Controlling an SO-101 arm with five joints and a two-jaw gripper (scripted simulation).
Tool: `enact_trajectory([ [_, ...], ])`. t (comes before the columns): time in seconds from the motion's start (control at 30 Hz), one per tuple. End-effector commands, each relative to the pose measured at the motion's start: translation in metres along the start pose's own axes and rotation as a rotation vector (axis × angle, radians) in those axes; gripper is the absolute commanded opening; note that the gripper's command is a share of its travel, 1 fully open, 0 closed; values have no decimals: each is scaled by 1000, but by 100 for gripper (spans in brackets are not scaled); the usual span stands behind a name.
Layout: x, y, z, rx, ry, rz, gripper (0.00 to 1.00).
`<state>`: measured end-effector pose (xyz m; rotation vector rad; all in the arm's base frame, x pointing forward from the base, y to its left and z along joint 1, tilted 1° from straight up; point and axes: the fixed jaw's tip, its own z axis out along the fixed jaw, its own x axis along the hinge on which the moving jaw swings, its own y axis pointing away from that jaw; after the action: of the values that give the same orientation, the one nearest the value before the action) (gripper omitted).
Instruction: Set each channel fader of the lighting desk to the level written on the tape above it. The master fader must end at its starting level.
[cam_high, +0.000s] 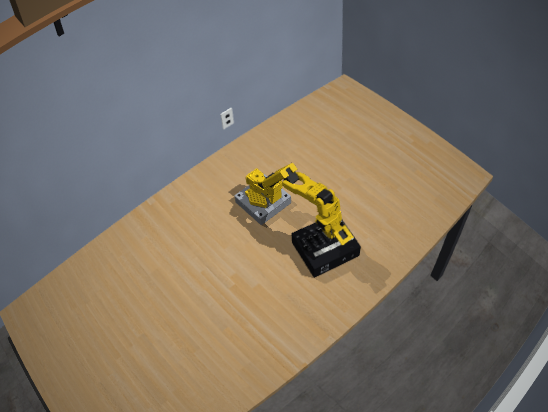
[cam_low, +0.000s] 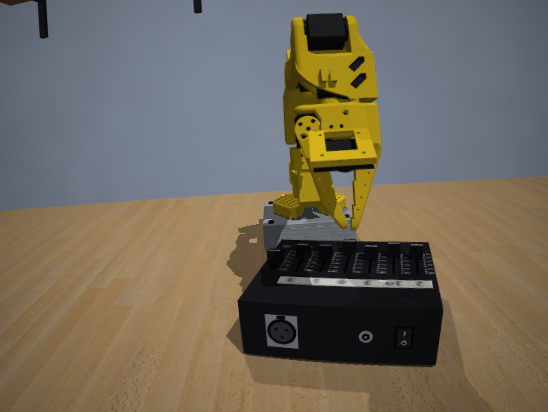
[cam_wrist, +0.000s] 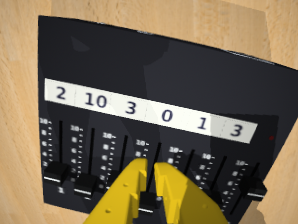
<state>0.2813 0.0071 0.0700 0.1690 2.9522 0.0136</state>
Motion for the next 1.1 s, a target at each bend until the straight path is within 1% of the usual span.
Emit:
enact_trajectory([
  [0.0,3,1,4,1,27,-18,0],
  [1.07,3,1,4,1,26,-8,0],
])
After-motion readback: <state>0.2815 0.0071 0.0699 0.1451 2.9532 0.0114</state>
